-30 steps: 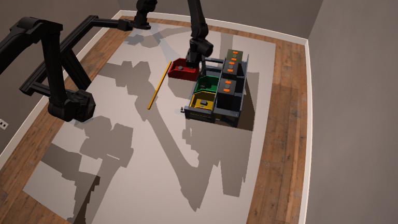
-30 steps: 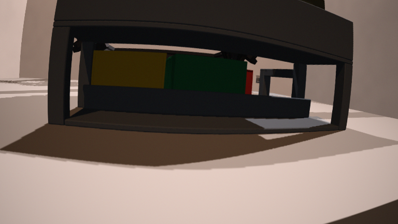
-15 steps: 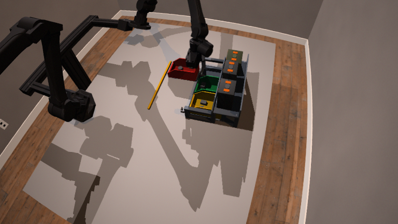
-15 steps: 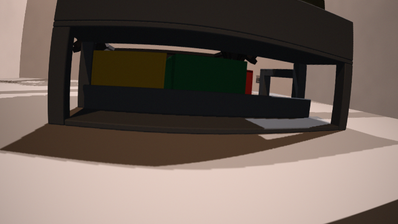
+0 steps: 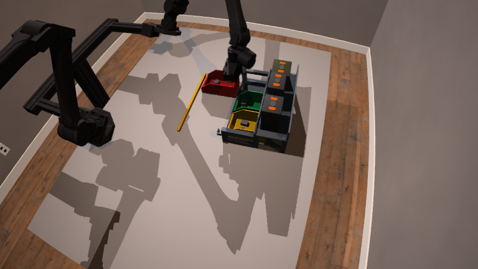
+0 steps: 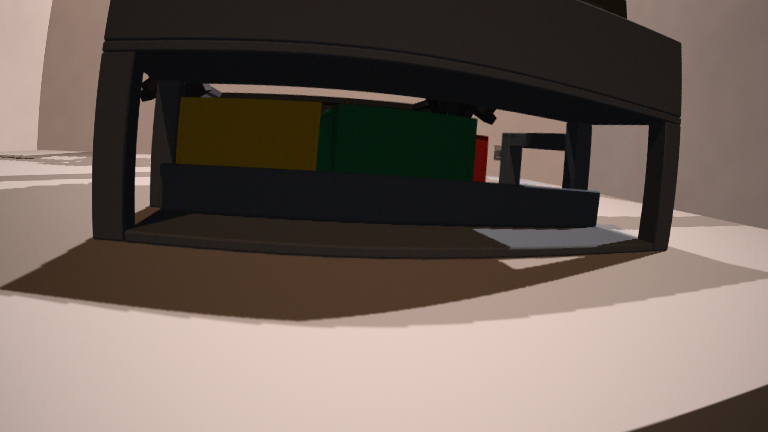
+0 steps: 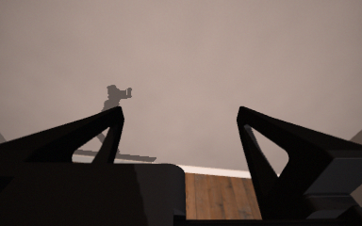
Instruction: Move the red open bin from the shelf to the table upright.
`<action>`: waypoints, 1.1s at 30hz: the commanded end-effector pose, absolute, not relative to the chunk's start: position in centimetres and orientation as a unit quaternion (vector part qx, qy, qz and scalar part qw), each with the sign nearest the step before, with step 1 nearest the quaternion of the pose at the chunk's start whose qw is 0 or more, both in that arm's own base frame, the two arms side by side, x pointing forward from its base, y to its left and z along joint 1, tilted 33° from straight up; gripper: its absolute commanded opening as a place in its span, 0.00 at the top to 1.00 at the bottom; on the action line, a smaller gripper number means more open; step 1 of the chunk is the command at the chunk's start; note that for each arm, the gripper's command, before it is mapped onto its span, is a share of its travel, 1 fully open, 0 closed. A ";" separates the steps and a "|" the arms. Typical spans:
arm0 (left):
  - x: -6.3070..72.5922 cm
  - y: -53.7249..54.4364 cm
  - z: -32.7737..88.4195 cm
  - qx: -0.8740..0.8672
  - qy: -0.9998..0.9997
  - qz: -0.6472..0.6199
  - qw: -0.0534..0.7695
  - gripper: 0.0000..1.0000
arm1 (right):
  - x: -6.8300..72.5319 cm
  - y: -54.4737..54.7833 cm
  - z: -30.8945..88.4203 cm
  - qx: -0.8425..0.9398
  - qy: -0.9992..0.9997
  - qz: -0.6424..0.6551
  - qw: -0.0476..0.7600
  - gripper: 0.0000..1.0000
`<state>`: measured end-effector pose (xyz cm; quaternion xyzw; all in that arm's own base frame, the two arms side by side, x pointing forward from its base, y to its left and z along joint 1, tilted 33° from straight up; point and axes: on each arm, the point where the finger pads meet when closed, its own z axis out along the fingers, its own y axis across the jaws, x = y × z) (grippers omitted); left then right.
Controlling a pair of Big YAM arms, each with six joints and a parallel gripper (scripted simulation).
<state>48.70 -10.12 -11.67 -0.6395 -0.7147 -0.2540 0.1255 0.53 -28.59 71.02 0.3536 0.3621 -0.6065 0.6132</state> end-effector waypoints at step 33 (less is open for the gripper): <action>50.9 -10.3 -11.3 -0.636 -0.719 -0.258 0.107 1.00 | 0.1 -27.0 72.1 0.342 0.344 -0.617 0.620 0.00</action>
